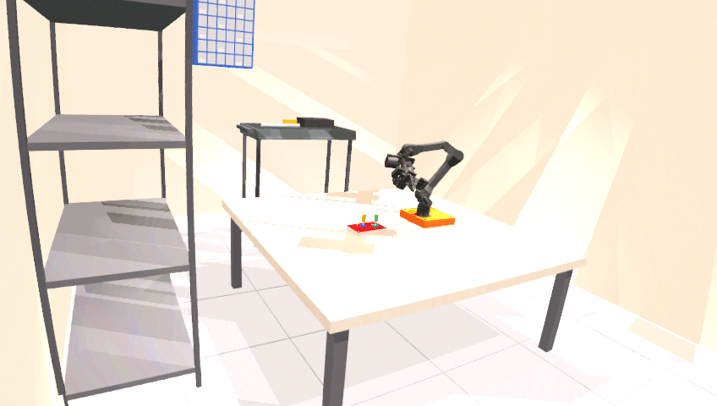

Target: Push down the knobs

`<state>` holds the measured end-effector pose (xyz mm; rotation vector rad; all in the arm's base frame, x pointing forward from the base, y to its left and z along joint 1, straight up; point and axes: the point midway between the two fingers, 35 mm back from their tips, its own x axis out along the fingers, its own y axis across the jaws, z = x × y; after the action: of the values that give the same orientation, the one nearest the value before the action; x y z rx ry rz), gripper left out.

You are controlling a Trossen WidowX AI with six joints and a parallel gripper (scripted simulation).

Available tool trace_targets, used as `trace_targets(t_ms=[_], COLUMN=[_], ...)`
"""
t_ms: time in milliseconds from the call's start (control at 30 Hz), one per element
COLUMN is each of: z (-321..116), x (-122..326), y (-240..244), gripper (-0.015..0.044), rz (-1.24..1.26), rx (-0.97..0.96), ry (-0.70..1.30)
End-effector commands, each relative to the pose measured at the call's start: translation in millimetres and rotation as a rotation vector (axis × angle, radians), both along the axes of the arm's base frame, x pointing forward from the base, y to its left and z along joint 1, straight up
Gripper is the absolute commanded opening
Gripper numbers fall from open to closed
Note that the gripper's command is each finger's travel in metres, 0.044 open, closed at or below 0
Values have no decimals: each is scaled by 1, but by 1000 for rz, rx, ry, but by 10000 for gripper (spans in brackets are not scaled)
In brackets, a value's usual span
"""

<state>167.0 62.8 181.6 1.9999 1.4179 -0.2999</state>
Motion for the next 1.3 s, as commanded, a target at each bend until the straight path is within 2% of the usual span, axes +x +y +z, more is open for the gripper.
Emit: trace_targets(t_ms=[0, 1267], z=[-3, -51], x=[8, 129], y=[-7, -58], gripper=[0, 0], rz=[65, 920], rx=[-103, -999], ry=[-8, -100])
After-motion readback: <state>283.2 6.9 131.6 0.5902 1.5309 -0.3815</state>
